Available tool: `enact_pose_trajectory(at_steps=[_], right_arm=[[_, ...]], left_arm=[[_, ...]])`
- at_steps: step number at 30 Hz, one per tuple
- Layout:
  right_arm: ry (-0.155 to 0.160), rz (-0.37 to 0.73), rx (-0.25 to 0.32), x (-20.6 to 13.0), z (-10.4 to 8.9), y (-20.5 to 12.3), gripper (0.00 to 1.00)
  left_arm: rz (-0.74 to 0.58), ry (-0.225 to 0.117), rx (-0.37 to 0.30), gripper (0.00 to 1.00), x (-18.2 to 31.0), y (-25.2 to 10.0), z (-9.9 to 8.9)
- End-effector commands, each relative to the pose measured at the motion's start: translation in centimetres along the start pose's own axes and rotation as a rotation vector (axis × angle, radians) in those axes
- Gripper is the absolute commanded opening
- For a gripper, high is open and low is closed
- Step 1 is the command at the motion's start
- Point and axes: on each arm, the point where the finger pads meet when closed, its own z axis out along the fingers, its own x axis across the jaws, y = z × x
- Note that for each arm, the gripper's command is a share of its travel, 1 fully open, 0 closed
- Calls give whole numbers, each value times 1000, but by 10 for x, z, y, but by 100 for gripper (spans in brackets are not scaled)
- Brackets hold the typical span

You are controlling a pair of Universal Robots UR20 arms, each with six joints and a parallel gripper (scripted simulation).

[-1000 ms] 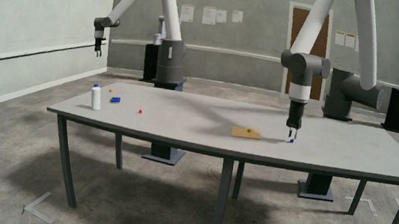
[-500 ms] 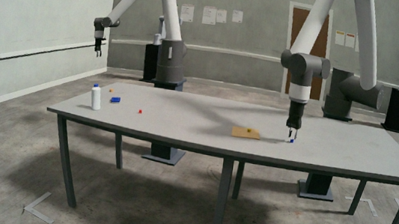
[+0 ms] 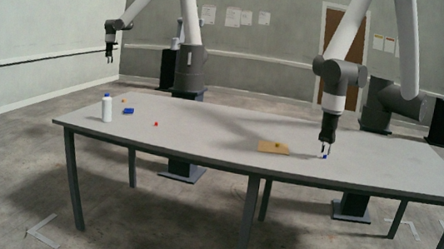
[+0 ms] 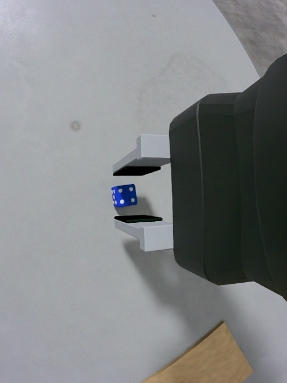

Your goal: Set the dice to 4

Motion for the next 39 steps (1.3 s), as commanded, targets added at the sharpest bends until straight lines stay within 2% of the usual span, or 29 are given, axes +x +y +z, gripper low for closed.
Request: enact_pose_trajectory(at_steps=[1,14,28,39], right_arm=[[0,0,-1,0,-1,0,100],[0,0,-1,0,-1,0,100],[0,0,-1,0,-1,0,100],[0,0,-1,0,-1,0,100]], left_arm=[[0,0,-1,64,0,1,-1],[0,0,-1,64,0,1,0],[0,0,-1,64,0,1,17],[0,0,-1,64,0,1,21]])
